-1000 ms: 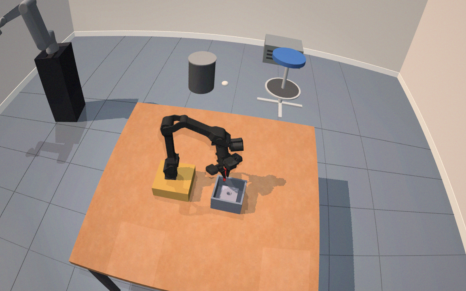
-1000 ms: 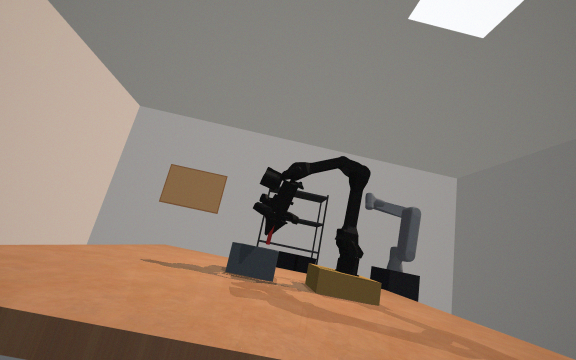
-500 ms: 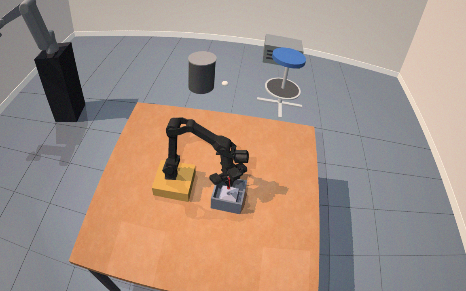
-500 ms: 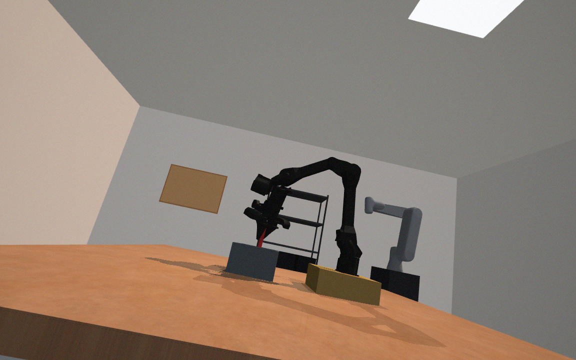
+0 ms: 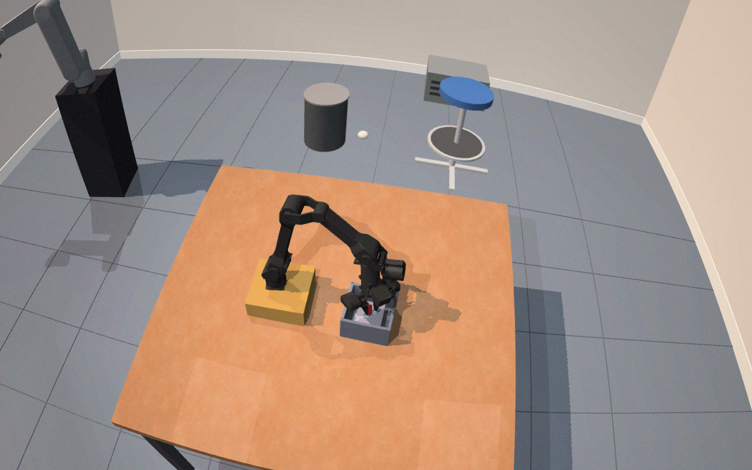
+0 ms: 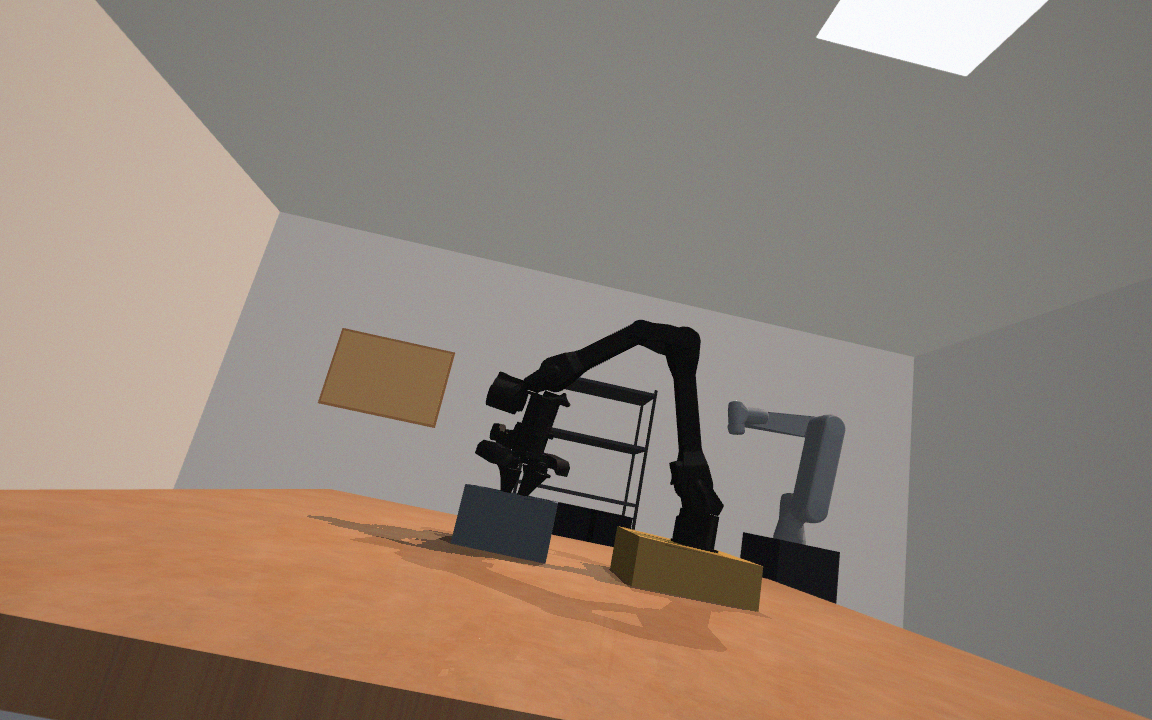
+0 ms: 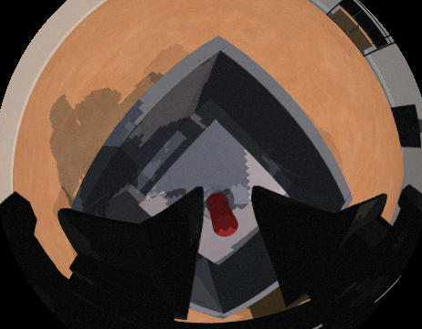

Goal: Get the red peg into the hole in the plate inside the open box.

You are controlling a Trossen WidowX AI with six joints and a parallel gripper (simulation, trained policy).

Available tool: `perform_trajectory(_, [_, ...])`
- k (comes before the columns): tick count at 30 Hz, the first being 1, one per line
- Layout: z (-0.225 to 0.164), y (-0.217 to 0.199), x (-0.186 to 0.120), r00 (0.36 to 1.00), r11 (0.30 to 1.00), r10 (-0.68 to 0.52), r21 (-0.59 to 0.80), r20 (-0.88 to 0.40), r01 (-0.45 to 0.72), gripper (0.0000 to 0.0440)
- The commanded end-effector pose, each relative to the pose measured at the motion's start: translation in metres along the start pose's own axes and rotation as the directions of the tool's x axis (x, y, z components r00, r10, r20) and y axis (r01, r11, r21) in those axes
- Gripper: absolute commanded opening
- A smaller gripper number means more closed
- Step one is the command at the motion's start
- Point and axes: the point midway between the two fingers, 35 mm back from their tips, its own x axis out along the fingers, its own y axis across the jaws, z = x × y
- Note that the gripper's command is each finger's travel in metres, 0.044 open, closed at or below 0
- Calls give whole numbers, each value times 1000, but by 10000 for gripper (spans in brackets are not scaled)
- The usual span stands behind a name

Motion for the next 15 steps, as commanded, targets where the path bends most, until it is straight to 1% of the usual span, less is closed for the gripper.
perform_trajectory(1, [7,4,5,1000,1000,-3,-14,0,3,175])
perform_trajectory(5, [20,10,6,1000,1000,7,-20,21,-6,273])
perform_trajectory(12, [43,16,6,999,999,10,-37,50,-8,406])
perform_trajectory(13, [47,18,6,998,999,18,-37,62,-16,432])
perform_trajectory(15, [55,21,4,996,999,30,-33,84,-27,440])
